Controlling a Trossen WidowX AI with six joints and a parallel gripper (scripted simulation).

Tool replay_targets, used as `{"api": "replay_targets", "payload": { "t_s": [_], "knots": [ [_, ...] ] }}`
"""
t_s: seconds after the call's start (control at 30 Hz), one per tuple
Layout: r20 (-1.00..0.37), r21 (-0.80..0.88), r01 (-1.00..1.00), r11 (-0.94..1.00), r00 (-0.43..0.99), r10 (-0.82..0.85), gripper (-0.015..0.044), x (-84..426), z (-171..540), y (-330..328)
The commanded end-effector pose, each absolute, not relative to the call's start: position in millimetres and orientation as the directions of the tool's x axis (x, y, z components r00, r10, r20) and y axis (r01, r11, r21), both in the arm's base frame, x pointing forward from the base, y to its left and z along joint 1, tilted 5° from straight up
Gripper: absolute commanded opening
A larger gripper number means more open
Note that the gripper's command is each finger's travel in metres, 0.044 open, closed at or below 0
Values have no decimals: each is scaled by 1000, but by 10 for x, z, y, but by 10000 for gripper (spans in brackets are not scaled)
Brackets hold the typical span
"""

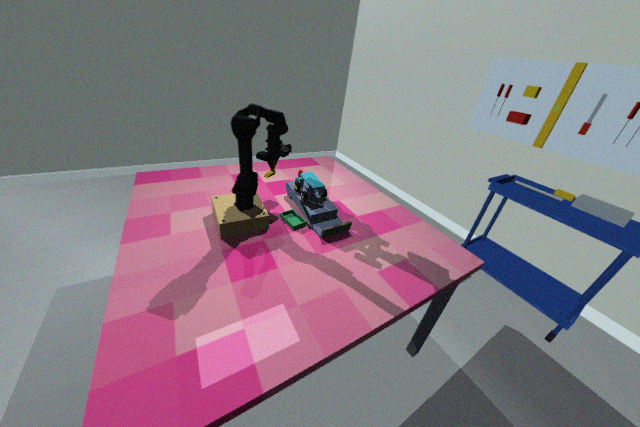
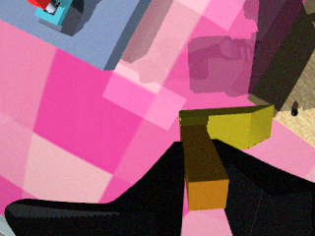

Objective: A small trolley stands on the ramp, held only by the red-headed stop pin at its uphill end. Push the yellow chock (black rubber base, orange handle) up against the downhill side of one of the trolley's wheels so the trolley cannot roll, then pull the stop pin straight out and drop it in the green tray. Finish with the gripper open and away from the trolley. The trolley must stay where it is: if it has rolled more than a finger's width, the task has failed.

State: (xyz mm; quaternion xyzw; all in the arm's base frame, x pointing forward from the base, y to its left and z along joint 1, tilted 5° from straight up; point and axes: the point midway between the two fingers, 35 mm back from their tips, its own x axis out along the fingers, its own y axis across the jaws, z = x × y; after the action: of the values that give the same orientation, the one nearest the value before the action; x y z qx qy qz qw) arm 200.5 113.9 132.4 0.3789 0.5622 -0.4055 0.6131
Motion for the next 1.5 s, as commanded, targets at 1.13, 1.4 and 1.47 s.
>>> {"api": "replay_targets", "payload": {
  "t_s": [1.13, 1.4, 1.47],
  "knots": [
    [-997, 52, 981, -185, 40, -69, 0, 2066, 1344, 674],
    [-997, 53, 981, -185, 41, -72, 0, 2114, 1358, 390],
    [-997, 54, 981, -185, 41, -72, 0, 2125, 1361, 318]
  ]
}}
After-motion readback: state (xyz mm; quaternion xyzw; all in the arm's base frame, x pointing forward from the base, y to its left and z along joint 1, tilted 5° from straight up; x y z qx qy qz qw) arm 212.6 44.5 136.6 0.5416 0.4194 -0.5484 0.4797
